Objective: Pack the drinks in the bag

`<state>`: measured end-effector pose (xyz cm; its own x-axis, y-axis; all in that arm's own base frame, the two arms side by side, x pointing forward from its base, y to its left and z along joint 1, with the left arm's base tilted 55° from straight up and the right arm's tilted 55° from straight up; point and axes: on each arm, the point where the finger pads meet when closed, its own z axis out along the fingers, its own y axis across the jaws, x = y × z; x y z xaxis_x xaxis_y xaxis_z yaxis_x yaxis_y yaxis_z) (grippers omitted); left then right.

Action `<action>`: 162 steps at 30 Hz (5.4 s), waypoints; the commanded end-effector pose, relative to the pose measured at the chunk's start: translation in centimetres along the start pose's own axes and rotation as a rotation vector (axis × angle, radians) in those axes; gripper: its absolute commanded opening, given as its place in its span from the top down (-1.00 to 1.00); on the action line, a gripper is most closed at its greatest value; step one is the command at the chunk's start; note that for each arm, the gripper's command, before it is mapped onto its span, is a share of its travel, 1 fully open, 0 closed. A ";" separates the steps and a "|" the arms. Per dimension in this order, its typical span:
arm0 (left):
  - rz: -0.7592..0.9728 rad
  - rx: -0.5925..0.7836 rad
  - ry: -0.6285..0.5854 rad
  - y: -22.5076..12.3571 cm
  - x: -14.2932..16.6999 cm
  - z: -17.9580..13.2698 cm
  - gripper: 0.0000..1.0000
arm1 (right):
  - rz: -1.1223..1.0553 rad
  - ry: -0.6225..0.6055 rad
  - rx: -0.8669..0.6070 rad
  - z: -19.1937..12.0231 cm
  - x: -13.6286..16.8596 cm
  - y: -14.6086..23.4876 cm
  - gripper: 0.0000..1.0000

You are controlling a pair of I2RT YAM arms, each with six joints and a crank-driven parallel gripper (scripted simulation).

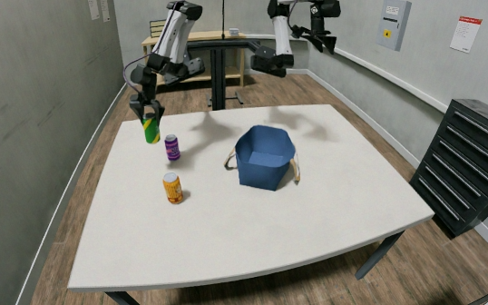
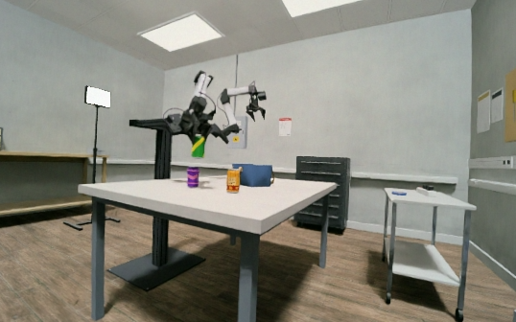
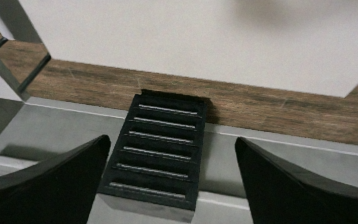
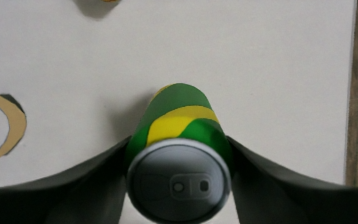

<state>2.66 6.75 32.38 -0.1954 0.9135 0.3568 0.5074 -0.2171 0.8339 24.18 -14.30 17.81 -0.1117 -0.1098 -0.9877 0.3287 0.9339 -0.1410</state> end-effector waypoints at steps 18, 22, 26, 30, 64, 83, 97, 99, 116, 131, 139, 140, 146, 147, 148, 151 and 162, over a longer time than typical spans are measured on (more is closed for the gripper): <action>-0.005 -0.047 0.013 0.2 0.0 -1.7 -1.00 | 0.007 -0.077 0.066 0.3 -2.9 4.7 -0.48; -0.005 -0.047 0.013 0.2 0.0 -1.7 -1.00 | -0.015 -0.076 0.003 0.4 -2.7 6.0 -0.48; -0.005 -0.047 0.013 0.2 0.0 -1.7 -1.00 | 0.014 -0.105 0.077 0.4 -4.4 6.2 -0.48; -0.005 -0.047 0.013 0.2 0.0 -1.7 -1.00 | 0.042 -0.140 0.067 0.5 -5.8 7.6 -0.48; -0.005 -0.047 0.013 0.2 0.0 -1.7 -1.00 | 0.018 -0.118 0.011 1.0 -6.1 8.6 -0.48; -0.005 -0.047 0.013 0.2 0.0 -1.7 -1.00 | 0.030 -0.070 0.045 0.1 -3.7 8.2 -0.48; -0.005 -0.047 0.013 0.2 0.0 -1.7 -1.00 | 0.064 -0.105 0.066 0.6 -5.6 10.1 -0.48; -0.005 -0.047 0.013 0.2 0.0 -1.7 -1.00 | 0.058 -0.111 0.069 0.7 -5.8 10.6 -0.48; -0.005 -0.047 0.013 0.2 0.0 -1.7 -1.00 | 0.108 -0.136 0.036 1.3 -6.7 15.9 -0.48; -0.005 -0.047 0.013 0.2 0.0 -1.7 -1.00 | 0.102 -0.124 0.003 1.1 -6.7 18.5 -0.48; -0.005 -0.047 0.013 0.2 0.0 -1.7 -1.00 | 0.111 -0.131 0.001 0.7 -6.6 18.3 -0.48; -0.005 -0.047 0.013 0.2 0.0 -1.7 -1.00 | 0.111 -0.131 0.001 0.7 -6.6 18.3 -0.48; -0.005 -0.047 0.013 0.2 0.0 -1.7 -1.00 | 0.106 -0.126 0.003 0.3 -5.6 17.9 -0.48; -0.005 -0.047 0.013 0.2 0.0 -1.7 -1.00 | 0.107 -0.126 0.002 0.3 -5.6 18.0 -0.48; -0.005 -0.047 0.013 0.2 0.0 -1.7 -1.00 | 0.105 -0.125 0.002 0.3 -5.5 17.9 -0.48; -0.005 -0.047 0.013 0.2 0.0 -1.7 -1.00 | 0.106 -0.126 0.003 0.2 -5.5 18.0 -0.48; -0.005 -0.047 0.013 0.2 0.0 -1.7 -1.00 | 0.129 -0.130 -0.035 0.3 -6.5 18.7 -0.48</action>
<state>2.66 6.75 32.38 -0.1954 0.9135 0.3568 0.5074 -0.2171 0.8339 30.92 2.31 17.85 -0.0713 -0.1040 -0.9920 0.3402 0.9324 -0.1222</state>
